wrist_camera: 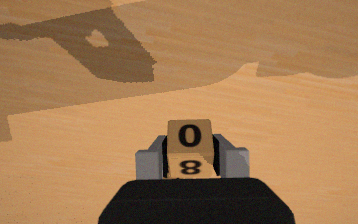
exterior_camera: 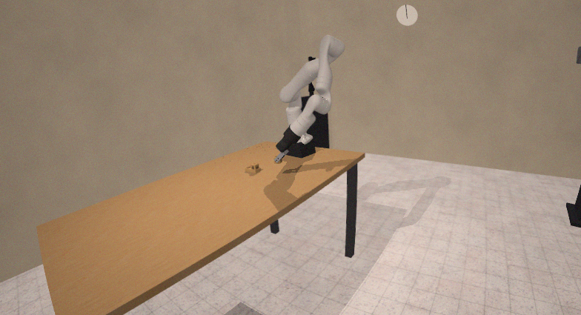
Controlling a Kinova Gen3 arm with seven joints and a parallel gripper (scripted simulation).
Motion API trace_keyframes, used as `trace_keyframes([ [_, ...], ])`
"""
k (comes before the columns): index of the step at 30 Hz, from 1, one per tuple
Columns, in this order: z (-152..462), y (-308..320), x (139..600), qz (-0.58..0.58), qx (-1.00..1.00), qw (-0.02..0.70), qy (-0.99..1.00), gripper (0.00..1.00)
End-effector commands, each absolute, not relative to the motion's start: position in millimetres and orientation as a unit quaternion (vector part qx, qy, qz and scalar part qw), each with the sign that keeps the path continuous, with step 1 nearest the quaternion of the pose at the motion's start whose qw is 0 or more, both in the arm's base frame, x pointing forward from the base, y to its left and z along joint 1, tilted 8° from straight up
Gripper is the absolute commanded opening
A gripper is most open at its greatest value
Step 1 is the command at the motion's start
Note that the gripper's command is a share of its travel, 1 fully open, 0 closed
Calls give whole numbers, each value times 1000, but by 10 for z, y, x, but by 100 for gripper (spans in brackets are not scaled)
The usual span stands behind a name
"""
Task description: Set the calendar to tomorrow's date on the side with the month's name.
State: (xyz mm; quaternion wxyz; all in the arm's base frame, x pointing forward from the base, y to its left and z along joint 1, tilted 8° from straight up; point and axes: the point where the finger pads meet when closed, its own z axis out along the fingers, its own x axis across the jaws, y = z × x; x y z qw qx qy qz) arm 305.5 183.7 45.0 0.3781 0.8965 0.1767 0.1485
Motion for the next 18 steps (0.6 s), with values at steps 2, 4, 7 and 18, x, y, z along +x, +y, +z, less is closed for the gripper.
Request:
trace_keyframes([
  [2,473,1812,3059,144,900,369,182,60],
  [4,473,1812,3059,144,900,369,182,60],
  [7,478,1816,3060,137,910,344,186,60],
  [18,506,1811,3066,125,937,262,197,60],
])
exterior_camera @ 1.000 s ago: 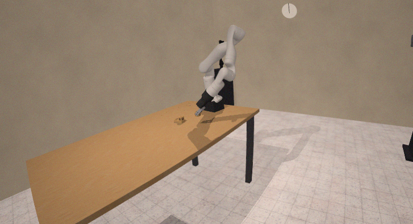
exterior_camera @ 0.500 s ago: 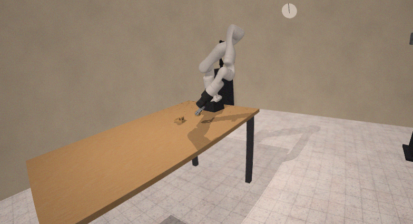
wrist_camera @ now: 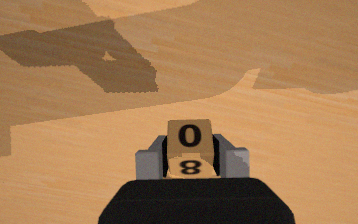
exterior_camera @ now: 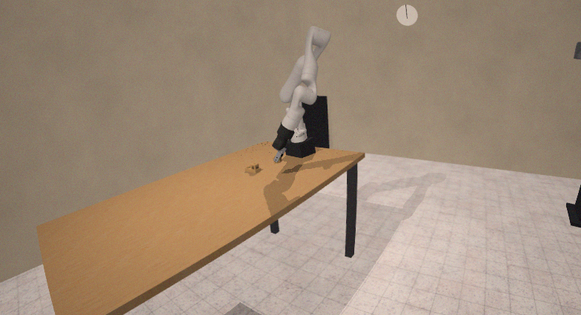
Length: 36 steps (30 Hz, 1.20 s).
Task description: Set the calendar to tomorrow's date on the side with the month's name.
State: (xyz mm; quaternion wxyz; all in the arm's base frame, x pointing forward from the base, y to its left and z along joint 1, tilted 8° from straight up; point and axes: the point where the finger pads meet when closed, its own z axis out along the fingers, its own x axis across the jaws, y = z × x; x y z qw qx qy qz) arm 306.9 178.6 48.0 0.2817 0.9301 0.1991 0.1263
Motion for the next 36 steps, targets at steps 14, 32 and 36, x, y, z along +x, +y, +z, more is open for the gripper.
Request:
trace_keyframes([
  [14,482,1776,3066,111,946,232,199,60],
  [32,525,1786,3080,99,963,136,212,60],
  [36,513,1780,3083,99,963,138,212,60],
])
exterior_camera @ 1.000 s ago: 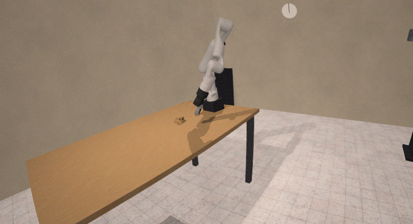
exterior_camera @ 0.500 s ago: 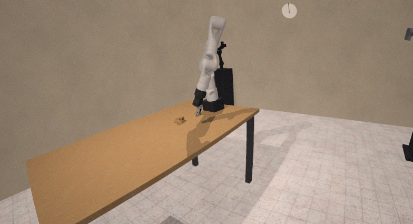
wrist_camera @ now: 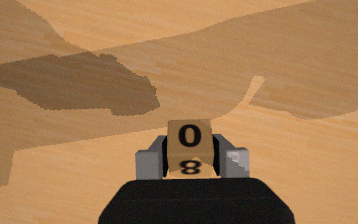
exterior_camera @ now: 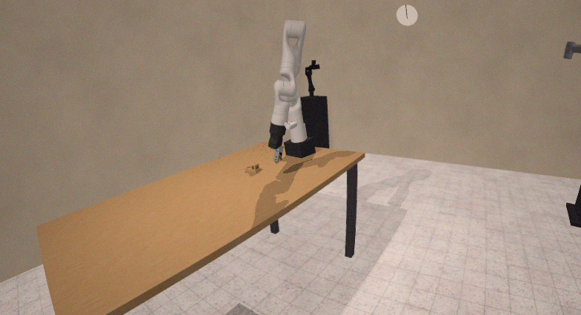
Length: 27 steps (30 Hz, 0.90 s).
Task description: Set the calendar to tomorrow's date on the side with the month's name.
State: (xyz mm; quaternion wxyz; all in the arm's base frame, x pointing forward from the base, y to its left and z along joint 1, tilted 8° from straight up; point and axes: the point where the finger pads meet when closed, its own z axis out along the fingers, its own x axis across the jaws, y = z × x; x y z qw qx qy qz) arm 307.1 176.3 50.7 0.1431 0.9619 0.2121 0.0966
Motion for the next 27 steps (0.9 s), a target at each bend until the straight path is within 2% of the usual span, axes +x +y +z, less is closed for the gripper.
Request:
trace_keyframes([
  [1,513,1780,3083,99,963,138,212,60],
  [18,476,1747,3063,83,968,109,212,60],
  [27,461,1738,3053,70,972,68,215,60],
])
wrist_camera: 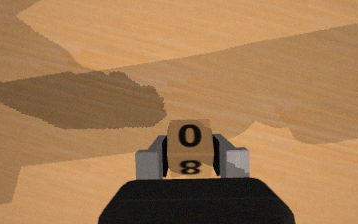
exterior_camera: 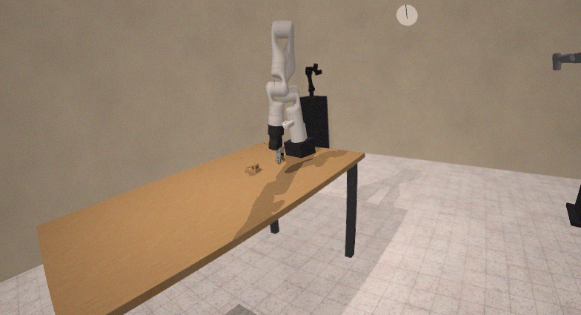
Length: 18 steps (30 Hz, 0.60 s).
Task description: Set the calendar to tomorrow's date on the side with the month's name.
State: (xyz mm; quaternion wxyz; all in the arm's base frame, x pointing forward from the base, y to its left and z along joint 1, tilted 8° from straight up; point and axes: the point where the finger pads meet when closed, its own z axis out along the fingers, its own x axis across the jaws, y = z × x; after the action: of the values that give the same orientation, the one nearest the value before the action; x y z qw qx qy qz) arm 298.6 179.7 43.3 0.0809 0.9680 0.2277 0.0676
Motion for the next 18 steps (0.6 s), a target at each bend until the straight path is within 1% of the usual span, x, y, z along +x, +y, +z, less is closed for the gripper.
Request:
trace_keyframes([
  [1,463,1738,3055,69,972,63,216,60],
  [6,481,1738,3068,68,973,41,217,60],
  [18,527,1739,3107,72,973,14,219,60],
])
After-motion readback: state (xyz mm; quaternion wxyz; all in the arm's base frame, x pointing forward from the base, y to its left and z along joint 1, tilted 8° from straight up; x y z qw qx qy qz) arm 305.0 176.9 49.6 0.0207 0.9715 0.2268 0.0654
